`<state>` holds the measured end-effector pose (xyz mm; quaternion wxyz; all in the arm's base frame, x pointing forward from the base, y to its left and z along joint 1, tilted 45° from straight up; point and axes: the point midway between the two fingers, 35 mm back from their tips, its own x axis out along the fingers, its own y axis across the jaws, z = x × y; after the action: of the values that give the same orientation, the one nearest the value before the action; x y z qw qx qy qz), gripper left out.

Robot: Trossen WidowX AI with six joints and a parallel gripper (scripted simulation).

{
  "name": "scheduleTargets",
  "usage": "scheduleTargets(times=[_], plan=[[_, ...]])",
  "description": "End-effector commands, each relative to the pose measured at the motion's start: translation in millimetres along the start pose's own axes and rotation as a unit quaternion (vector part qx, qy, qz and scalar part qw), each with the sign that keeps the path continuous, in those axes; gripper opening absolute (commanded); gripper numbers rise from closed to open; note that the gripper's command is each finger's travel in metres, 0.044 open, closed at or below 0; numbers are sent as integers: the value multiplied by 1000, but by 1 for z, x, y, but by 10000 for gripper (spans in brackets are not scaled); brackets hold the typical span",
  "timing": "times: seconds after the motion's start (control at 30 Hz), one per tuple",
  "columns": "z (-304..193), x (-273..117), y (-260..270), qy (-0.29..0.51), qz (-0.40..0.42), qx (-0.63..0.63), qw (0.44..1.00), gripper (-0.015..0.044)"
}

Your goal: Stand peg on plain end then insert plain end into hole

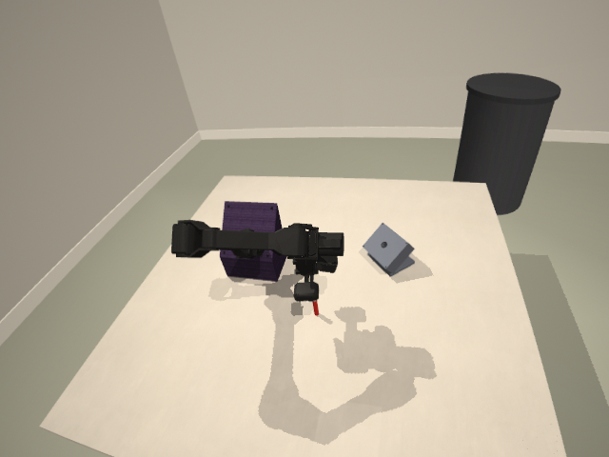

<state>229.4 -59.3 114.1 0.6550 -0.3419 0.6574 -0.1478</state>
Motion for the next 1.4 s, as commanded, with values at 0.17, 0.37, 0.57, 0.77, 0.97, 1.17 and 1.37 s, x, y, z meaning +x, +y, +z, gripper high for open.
scheduleTargets(times=[0.17,0.37,0.57,0.77,0.97,1.17,1.37], plan=[[6,-4,-4,11,-38,-12,999,440],[6,2,-5,11,-38,-24,999,440],[5,15,-6,12,-38,-46,998,440],[6,21,-6,12,-37,-46,998,440],[7,30,-7,12,-37,-46,998,440],[7,40,-7,12,-36,-46,998,440],[7,50,-8,12,-36,-46,998,440]])
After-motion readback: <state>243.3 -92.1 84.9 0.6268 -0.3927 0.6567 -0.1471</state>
